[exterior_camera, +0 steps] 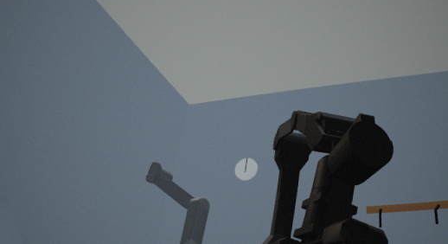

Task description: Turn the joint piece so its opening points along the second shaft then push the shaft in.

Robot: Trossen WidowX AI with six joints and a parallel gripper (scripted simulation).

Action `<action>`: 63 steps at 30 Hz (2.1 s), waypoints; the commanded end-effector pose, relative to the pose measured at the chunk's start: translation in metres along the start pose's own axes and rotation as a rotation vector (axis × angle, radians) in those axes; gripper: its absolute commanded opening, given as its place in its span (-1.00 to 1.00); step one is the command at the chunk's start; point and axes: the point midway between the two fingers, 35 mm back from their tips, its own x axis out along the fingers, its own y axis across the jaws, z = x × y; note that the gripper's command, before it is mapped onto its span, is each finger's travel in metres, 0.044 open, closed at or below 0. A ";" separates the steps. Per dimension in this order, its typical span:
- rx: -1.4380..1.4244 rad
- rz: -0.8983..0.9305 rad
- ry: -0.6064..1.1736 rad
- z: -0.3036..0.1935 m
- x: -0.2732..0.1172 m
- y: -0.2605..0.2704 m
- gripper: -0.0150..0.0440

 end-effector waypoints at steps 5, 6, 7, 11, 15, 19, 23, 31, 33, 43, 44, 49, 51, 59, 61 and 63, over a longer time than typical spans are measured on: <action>0.000 0.000 0.000 0.000 0.000 0.000 -0.49; 0.000 0.000 0.000 0.000 0.000 0.000 -0.49; 0.000 0.000 0.000 0.000 0.000 0.000 -0.49; 0.010 0.002 -0.008 0.000 0.000 0.000 -0.49; 0.063 0.011 -0.048 -0.001 0.002 0.003 -0.49; 0.125 0.019 -0.094 -0.001 0.004 0.006 -0.49; 0.181 0.022 -0.136 -0.001 0.006 0.008 -0.49; 0.293 0.024 -0.219 0.000 0.010 0.013 -0.49; 0.321 0.024 -0.240 0.000 0.011 0.015 -0.49; 0.466 0.012 -0.342 0.003 0.016 0.021 -0.49; 0.481 0.010 -0.352 0.003 0.016 0.022 -0.49; 0.555 -0.003 -0.402 0.005 0.018 0.025 -0.49; 0.585 -0.010 -0.422 0.006 0.019 0.026 -0.49; 0.604 -0.017 -0.437 0.007 0.020 0.027 -0.49; 0.610 -0.019 -0.441 0.007 0.020 0.027 -0.49; 0.605 -0.019 -0.438 0.007 0.020 0.027 -0.49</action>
